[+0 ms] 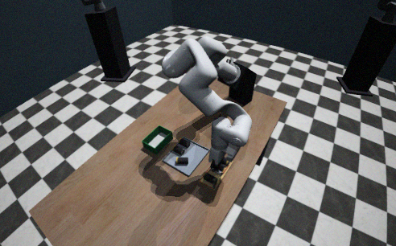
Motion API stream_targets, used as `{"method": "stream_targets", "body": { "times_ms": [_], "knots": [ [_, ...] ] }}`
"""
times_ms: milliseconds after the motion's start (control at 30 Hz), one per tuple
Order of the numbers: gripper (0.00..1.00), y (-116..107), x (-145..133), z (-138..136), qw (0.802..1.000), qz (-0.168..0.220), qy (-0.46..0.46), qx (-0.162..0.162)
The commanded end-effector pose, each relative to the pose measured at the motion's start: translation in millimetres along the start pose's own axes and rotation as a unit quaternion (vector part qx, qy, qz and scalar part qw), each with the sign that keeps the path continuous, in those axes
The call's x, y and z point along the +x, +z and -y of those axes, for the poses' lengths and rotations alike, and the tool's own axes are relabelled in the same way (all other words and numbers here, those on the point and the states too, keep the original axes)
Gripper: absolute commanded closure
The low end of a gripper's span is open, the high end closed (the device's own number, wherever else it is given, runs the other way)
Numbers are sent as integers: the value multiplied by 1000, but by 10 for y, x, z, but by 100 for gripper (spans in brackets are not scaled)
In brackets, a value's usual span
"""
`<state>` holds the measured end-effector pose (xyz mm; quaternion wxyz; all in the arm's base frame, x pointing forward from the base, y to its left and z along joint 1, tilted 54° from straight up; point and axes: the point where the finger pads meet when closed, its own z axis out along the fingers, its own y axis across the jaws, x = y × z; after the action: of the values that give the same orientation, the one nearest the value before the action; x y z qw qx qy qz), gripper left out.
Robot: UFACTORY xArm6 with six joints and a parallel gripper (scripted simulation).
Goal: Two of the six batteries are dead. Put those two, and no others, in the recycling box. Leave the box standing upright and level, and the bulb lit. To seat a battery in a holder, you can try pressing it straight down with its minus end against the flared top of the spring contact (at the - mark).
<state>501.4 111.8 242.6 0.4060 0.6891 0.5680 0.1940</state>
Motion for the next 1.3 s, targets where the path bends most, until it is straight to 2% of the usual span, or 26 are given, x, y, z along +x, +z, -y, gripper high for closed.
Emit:
{"method": "stream_targets", "body": {
  "times_ms": [0,400,1000,1267],
  "knots": [
    [72,0,6,-10,1000,-1,1,-1],
    [72,24,6,-10,1000,-1,1,-1],
    [72,272,7,-10,1000,-1,1,-1],
    [72,313,7,-11,1000,-1,1,-1]
  ]
}}
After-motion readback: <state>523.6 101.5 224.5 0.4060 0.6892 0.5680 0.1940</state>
